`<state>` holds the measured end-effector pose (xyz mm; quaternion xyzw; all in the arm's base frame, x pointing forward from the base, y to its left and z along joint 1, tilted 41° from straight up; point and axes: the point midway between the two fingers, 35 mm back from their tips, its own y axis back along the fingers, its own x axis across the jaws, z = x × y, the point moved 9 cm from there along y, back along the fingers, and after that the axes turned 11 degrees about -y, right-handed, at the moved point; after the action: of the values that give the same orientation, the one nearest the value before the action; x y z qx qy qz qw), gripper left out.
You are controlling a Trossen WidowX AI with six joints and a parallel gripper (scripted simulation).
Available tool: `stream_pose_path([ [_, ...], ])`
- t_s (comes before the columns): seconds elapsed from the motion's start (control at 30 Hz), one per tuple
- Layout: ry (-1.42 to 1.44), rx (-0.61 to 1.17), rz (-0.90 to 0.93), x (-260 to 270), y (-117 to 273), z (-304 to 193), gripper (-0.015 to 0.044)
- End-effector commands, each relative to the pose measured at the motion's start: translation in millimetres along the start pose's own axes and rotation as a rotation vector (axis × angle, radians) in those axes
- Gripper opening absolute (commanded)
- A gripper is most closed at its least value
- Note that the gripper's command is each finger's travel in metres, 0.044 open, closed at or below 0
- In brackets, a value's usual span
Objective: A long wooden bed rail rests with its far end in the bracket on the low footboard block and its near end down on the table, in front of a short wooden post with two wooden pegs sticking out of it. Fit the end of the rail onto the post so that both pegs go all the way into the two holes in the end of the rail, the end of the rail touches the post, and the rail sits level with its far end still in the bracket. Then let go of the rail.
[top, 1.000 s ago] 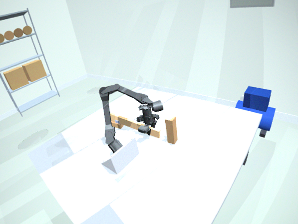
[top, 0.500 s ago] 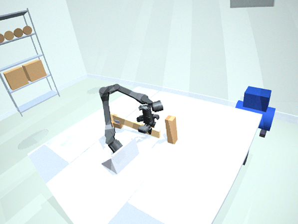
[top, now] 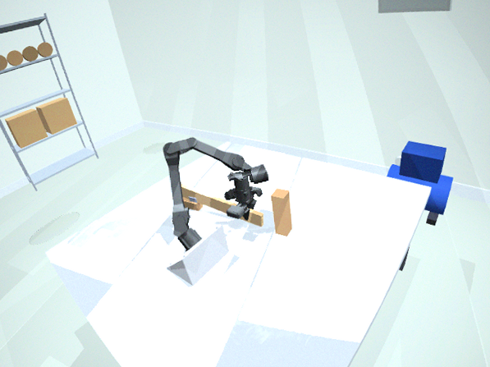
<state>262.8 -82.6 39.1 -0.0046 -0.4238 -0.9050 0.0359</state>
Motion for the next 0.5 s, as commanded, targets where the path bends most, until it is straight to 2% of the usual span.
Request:
stream_pose_path([
  [0.0,0.001,-0.003,-0.004,-0.3,3.9,-0.4,0.0],
  [0.47,0.001,-0.003,-0.004,-1.7,10.9,-0.2,0.0],
])
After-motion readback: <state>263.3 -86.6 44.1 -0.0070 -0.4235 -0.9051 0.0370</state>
